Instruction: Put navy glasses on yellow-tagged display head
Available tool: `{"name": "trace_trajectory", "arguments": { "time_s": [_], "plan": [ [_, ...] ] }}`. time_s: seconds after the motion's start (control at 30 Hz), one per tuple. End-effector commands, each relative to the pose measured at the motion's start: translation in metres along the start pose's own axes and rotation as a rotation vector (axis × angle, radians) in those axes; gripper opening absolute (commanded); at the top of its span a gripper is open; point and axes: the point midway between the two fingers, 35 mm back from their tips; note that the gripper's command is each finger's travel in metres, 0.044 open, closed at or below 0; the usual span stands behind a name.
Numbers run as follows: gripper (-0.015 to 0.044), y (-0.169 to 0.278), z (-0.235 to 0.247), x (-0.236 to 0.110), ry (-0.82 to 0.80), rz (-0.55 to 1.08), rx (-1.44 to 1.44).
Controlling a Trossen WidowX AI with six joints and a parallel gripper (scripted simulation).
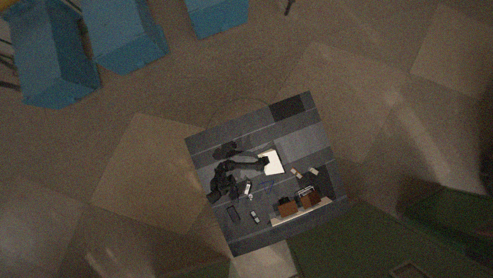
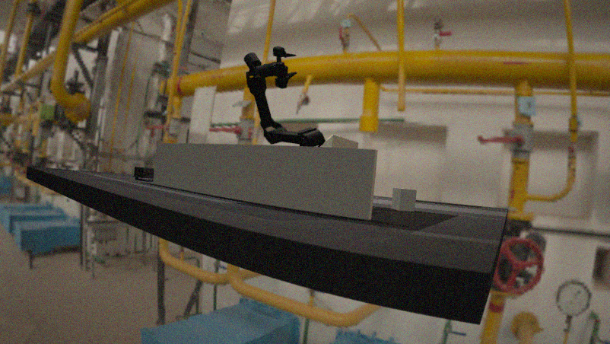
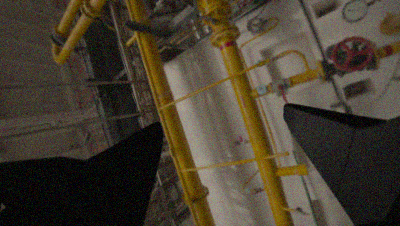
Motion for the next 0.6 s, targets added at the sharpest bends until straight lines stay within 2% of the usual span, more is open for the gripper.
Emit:
{"name": "trace_trajectory", "arguments": {
  "time_s": [0.0, 0.23, 0.3, 0.43, 0.57],
  "plan": [
    [0.0426, 0.000, 0.000, 0.000, 0.000, 0.000, 0.000],
    [0.0440, 0.000, 0.000, 0.000, 0.000, 0.000, 0.000],
    [0.0387, -0.005, 0.010, -0.001, -0.047, -0.020, -0.006],
    [0.0282, -0.038, 0.063, -0.014, -0.311, -0.155, -0.036],
    [0.0177, -0.073, 0.110, -0.046, -0.569, -0.323, -0.059]
  ]
}}
Point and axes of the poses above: the point midway between the two fingers, 35 mm back from their tips, its own x axis out along the fingers, its own z axis across the jaws, y = z × x, and after that the axes turned 8 degrees about x, right-handed
